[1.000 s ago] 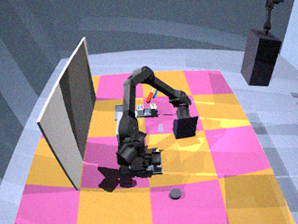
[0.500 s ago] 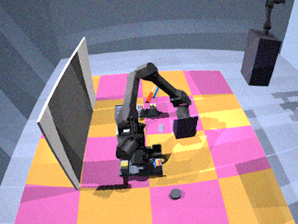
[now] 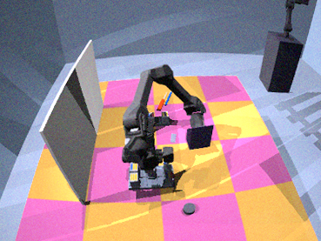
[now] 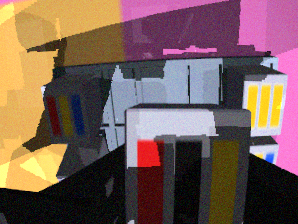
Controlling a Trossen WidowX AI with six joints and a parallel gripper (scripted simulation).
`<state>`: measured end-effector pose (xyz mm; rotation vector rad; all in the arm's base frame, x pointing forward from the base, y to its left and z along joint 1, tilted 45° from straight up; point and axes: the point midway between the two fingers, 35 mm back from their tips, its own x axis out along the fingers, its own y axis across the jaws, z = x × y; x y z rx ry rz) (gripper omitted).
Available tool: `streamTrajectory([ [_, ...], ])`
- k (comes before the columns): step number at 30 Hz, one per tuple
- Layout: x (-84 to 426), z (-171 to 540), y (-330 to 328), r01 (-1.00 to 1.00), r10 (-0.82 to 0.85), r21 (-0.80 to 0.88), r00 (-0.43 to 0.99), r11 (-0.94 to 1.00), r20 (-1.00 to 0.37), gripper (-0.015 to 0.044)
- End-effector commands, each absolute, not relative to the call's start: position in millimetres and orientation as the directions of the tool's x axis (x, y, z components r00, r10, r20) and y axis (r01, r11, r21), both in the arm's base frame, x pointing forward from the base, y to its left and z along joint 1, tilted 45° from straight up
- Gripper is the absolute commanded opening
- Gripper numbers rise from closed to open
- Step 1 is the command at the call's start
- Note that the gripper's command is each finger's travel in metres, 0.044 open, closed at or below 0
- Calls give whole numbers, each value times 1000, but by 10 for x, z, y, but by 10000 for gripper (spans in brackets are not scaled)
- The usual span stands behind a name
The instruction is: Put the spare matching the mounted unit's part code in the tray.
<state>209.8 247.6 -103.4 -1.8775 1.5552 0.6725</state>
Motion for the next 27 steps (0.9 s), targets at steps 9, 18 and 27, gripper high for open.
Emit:
streamTrajectory([
  [9, 2002, -686, 2783, -983, -669, -137, 183, -121, -720, 0],
  [18, 2429, -237, 2588, -984, -645, -124, 176, -126, -744, 0],
  [27, 2866, 310, 2215, -984, -625, -120, 177, -132, -760, 0],
])
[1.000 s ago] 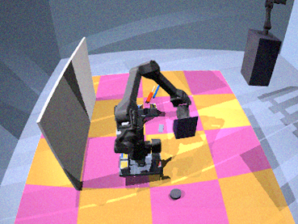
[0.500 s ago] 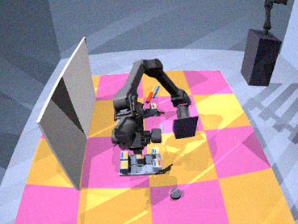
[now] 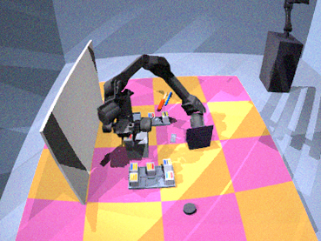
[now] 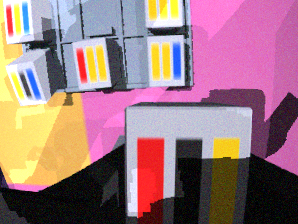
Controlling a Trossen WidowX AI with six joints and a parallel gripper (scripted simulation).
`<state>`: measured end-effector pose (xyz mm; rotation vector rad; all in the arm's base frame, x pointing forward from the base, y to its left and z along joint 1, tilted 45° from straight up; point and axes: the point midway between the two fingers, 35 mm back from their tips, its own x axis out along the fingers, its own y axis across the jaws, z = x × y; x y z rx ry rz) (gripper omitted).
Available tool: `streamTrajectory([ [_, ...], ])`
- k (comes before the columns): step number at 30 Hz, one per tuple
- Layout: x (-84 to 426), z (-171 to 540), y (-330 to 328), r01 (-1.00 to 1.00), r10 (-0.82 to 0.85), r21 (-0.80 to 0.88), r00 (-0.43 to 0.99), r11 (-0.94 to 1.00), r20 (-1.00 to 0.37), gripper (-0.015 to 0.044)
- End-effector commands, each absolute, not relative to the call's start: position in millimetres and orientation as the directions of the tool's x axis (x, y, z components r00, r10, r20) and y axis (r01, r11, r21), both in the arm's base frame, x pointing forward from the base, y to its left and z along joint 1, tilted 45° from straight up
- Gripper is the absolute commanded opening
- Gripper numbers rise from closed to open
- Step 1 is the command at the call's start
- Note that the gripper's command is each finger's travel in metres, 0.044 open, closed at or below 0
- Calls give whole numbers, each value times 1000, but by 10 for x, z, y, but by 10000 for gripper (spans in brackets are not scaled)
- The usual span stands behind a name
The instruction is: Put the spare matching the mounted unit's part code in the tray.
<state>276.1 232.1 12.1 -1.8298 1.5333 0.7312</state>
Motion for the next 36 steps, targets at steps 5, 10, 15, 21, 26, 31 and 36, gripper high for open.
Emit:
streamTrajectory([
  [5, 3058, 613, 1951, -983, -620, -122, 180, -135, -764, 0],
  [10, 3208, 912, 1655, -983, -619, -126, 184, -137, -764, 0],
  [15, 3310, 1207, 1334, -982, -622, -131, 189, -138, -760, 0],
  [21, 3363, 1550, 926, -981, -632, -136, 193, -137, -750, 0],
  [26, 3349, 1826, 577, -981, -646, -139, 194, -135, -738, 0],
  [31, 3280, 2091, 230, -982, -664, -140, 191, -130, -723, 0],
  [36, 3178, 2310, -64, -982, -682, -139, 186, -124, -707, 0],
])
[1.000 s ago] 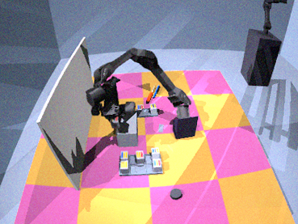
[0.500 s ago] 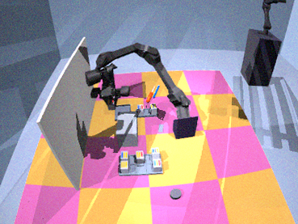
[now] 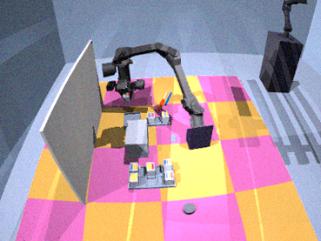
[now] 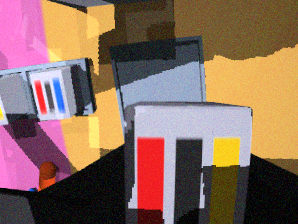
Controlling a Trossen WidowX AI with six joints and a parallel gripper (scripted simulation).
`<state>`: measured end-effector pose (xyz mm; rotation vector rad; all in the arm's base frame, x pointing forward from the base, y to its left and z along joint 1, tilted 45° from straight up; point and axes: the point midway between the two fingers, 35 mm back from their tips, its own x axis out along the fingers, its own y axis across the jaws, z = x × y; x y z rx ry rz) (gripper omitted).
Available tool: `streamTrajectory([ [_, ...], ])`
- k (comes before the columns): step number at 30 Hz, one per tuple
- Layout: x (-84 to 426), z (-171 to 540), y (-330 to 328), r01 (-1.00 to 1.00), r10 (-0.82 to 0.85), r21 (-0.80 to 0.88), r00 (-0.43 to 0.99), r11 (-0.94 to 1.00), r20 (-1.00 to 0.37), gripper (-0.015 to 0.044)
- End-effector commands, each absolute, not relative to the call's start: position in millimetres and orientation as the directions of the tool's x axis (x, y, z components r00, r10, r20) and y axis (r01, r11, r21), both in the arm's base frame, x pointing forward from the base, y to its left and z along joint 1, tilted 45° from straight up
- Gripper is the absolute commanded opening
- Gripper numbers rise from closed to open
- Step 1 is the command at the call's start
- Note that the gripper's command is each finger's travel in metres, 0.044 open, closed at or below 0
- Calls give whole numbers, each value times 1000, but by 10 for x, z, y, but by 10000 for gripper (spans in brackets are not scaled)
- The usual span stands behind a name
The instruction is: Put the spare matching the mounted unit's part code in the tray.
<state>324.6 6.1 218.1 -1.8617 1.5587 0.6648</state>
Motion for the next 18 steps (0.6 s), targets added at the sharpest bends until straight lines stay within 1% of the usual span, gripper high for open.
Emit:
streamTrajectory([
  [1, 3173, 2318, -75, -982, -683, -139, 186, -124, -706, 0],
  [18, 3213, 2244, -136, -983, -681, -139, 185, -123, -708, 0],
])
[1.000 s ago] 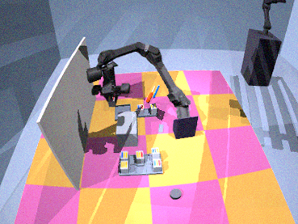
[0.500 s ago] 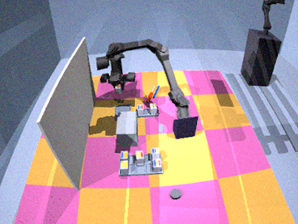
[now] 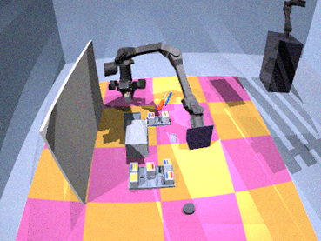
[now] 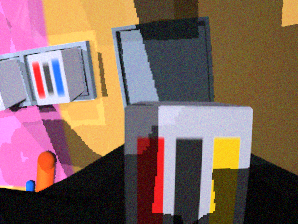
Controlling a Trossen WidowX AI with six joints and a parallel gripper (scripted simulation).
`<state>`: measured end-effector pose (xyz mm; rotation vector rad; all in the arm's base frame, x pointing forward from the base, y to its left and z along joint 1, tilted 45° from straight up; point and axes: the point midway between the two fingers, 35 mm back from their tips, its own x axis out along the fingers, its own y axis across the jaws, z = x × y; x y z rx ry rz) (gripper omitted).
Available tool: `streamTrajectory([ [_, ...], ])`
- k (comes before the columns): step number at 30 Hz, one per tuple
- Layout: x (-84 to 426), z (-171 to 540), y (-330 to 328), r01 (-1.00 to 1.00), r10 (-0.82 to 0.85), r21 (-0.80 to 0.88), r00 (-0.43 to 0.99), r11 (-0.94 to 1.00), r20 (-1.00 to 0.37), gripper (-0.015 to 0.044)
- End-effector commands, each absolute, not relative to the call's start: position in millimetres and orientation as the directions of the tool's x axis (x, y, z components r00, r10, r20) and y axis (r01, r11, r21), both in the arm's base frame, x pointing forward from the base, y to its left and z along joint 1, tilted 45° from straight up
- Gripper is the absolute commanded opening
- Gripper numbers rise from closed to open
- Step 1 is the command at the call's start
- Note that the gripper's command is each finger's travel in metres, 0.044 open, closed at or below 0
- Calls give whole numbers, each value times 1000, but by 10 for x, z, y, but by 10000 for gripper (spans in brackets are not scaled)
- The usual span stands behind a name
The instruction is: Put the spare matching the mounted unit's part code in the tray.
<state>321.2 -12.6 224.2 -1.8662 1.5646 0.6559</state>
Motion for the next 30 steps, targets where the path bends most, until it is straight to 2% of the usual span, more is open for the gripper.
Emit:
streamTrajectory([
  [1, 3217, 2238, -141, -983, -681, -139, 185, -123, -709, 0],
  [30, 3302, 2061, -287, -983, -677, -139, 184, -121, -712, 0],
])
